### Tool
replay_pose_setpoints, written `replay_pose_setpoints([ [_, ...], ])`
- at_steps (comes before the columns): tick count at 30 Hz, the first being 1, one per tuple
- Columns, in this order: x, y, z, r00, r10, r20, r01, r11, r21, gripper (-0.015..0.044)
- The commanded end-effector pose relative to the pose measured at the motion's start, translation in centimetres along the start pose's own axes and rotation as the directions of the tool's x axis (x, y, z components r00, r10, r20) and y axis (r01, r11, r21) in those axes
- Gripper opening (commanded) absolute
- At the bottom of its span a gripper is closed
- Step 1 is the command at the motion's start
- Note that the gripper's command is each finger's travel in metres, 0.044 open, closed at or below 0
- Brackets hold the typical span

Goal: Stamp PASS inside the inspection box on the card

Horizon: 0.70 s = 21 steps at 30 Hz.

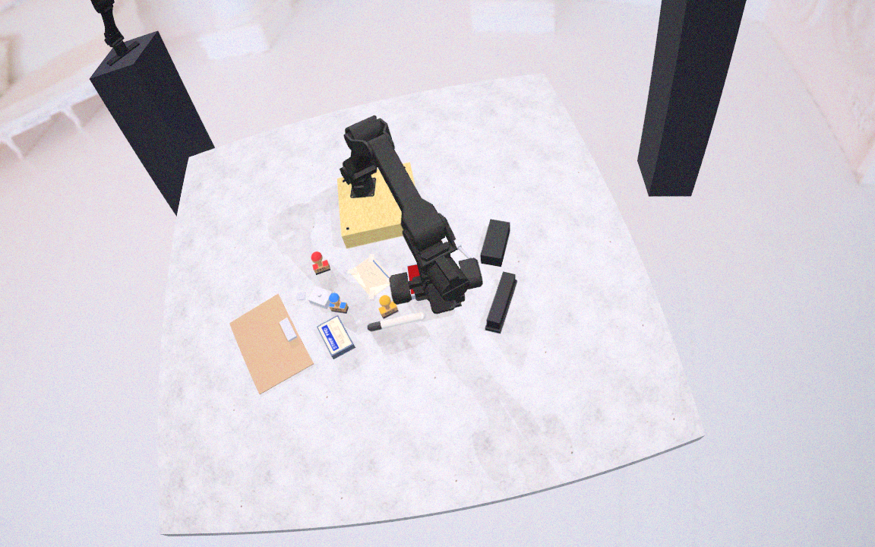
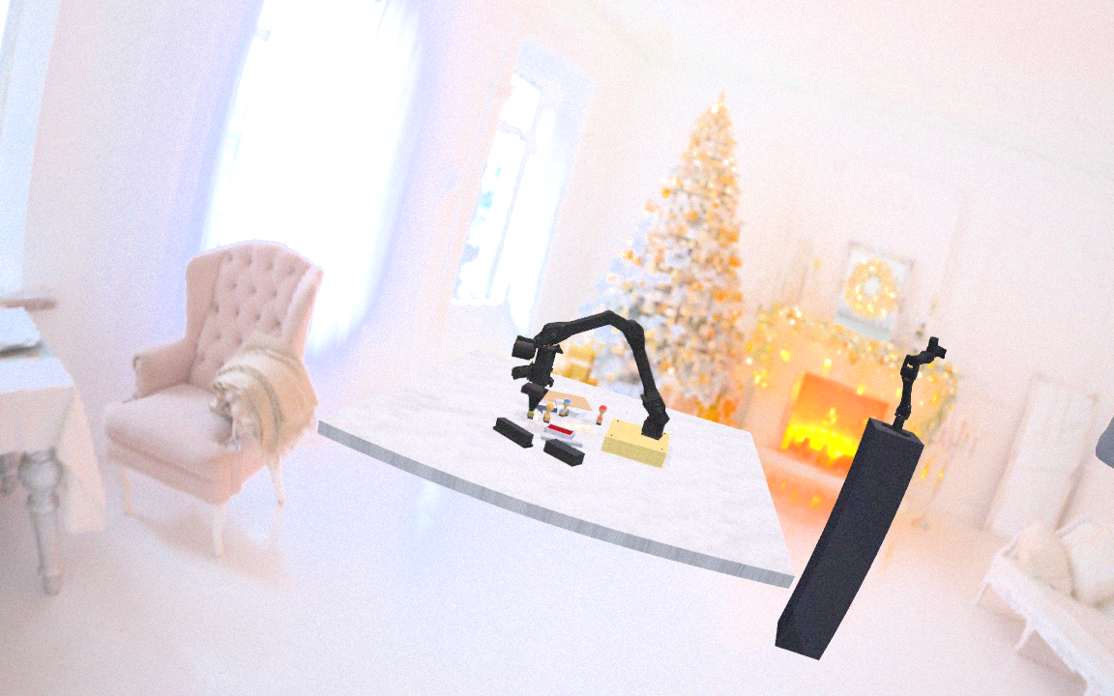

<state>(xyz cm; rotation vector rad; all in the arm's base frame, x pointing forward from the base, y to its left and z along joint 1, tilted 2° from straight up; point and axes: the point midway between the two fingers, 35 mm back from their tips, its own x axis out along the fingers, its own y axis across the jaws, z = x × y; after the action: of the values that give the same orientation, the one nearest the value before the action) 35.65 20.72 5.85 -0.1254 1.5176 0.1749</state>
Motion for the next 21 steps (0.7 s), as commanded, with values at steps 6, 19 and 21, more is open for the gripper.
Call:
replay_pose_setpoints([
  [6, -0.64, -0.04, 0.01, 1.000, -0.003, 0.003, 0.003, 1.000, -0.001, 0.0000],
  [19, -1.28, -0.05, -0.03, 1.000, -0.003, 0.003, 0.003, 1.000, -0.002, 0.0000],
  [21, -1.38, -0.05, -0.03, 1.000, -0.003, 0.003, 0.003, 1.000, -0.002, 0.0000],
])
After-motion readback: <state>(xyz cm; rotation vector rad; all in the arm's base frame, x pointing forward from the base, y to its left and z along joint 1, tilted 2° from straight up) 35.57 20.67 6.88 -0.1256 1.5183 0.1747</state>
